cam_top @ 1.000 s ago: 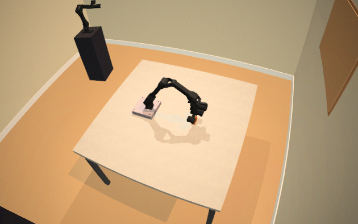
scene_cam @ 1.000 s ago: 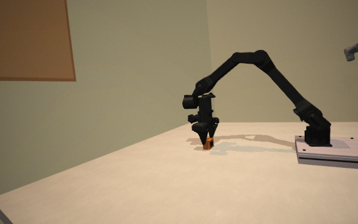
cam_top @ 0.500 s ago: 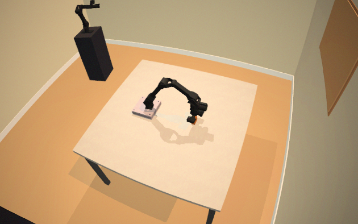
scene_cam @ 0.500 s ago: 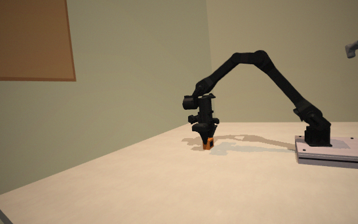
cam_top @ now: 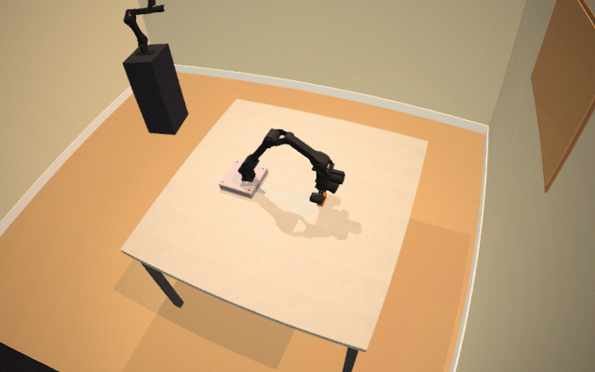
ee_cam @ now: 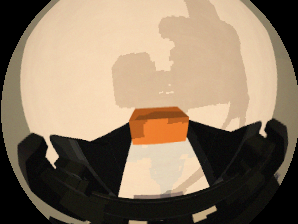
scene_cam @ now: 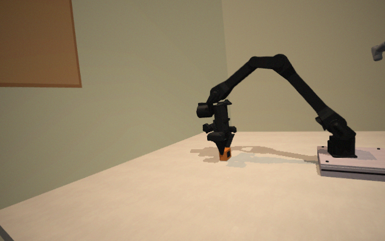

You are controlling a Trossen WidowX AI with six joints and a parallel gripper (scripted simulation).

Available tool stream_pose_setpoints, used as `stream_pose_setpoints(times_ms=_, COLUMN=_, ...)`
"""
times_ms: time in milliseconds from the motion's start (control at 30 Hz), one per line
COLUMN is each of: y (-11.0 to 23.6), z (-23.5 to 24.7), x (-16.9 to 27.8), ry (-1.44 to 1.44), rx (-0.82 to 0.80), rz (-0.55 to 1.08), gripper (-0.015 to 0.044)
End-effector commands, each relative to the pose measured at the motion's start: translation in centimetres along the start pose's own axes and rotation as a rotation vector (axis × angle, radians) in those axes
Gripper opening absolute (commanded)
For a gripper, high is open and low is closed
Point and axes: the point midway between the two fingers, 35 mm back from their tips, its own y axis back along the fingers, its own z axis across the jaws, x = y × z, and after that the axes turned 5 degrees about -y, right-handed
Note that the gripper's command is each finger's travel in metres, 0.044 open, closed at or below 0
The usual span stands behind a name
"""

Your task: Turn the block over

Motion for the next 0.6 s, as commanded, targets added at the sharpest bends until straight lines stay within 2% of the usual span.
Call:
stream_pose_setpoints(times_ms=0, y=2.27, z=0.05, x=-0.26, ry=0.002, rx=-0.004, rz=-0.016, gripper=0.0000)
stream_pose_setpoints(times_ms=233, y=2.34, z=0.05, x=-0.29, ry=0.002, rx=-0.005, rz=-0.025, gripper=0.0000)
stream_pose_setpoints(times_ms=567, y=1.65, z=0.08, x=-0.68, ry=0.002, rx=-0.015, rz=-0.157, gripper=0.0000)
